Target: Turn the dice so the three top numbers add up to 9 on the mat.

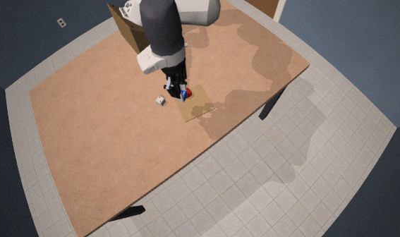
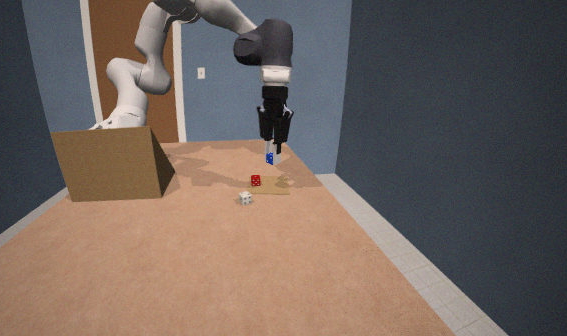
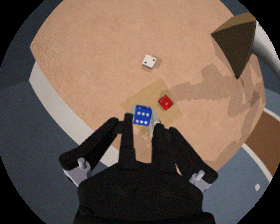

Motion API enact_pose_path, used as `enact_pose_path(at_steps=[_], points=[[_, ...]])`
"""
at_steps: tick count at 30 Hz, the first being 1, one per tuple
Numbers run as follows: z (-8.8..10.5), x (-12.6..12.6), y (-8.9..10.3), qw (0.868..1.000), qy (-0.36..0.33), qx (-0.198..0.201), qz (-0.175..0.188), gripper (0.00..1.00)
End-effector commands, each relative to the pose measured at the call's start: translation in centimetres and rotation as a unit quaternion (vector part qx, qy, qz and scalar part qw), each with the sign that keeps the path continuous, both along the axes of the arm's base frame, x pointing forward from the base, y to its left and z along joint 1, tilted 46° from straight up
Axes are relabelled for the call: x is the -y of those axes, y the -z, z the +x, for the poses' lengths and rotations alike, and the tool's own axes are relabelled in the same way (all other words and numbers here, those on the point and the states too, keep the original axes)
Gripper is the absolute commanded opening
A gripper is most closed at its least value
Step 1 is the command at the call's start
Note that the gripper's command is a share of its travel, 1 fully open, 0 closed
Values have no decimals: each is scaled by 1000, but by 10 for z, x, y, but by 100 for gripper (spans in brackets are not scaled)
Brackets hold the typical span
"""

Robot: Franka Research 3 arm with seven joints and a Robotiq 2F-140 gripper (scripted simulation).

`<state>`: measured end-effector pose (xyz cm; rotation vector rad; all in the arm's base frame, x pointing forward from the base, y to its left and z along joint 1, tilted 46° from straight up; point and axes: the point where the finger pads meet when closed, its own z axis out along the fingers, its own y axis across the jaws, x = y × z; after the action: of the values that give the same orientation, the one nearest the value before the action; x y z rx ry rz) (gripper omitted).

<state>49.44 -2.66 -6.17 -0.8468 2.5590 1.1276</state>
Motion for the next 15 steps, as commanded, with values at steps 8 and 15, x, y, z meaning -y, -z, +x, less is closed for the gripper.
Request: enact_pose_path(at_steps=[8,15], points=[[0,-2,-1,989,-101,112,1,16],[0,-4,-4,976,-148,162,3,16]])
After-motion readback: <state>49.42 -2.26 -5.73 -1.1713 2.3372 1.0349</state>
